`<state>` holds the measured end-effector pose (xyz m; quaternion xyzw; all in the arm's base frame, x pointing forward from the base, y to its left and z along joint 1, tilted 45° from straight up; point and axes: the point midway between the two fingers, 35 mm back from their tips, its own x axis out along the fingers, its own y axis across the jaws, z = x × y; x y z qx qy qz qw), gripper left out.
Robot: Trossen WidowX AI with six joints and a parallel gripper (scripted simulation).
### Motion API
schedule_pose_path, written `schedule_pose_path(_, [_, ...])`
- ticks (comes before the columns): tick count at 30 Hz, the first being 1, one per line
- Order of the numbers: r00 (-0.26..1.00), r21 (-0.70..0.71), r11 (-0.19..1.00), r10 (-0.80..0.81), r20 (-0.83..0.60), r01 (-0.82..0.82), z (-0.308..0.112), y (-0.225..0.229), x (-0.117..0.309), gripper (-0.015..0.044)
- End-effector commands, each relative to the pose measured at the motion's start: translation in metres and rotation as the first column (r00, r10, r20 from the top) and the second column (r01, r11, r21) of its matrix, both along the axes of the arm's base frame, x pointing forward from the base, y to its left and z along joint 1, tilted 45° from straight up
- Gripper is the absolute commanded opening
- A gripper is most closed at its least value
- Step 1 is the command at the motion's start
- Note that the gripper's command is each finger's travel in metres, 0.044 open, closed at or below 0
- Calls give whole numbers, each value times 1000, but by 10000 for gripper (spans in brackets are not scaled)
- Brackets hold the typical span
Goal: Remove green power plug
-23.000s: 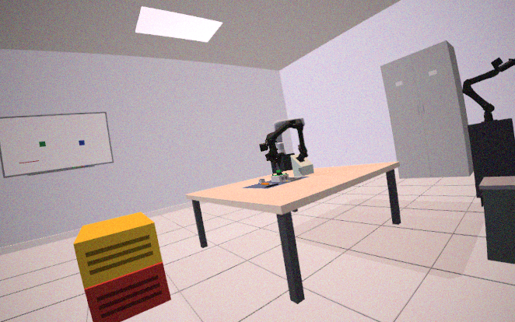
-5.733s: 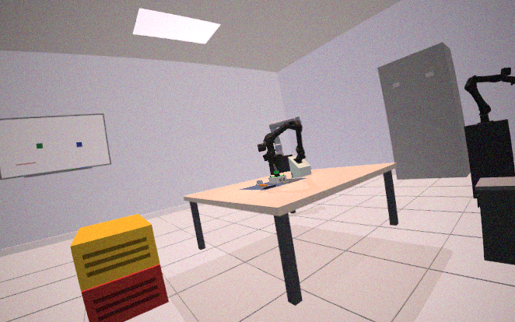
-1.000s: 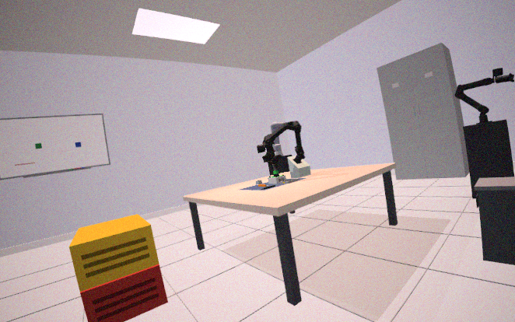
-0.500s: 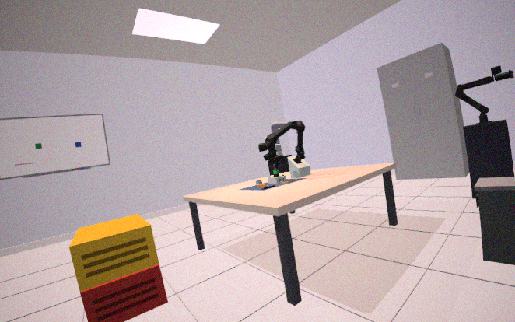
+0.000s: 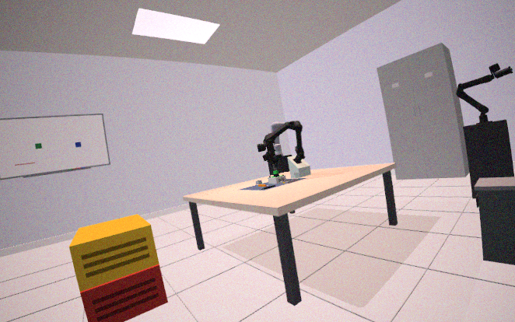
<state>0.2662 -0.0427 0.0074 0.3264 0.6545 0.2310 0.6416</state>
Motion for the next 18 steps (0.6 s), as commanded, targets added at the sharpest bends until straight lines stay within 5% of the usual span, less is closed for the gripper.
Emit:
schedule_pose_path(1, [1000,-106,994,-24,-1,24,15,-4,1,0])
schedule_pose_path(6, [1000,-170,985,-20,-10,18,20,-1,1,0])
schedule_pose_path(18, [1000,-35,999,-28,7,28,18,-15,-1,0])
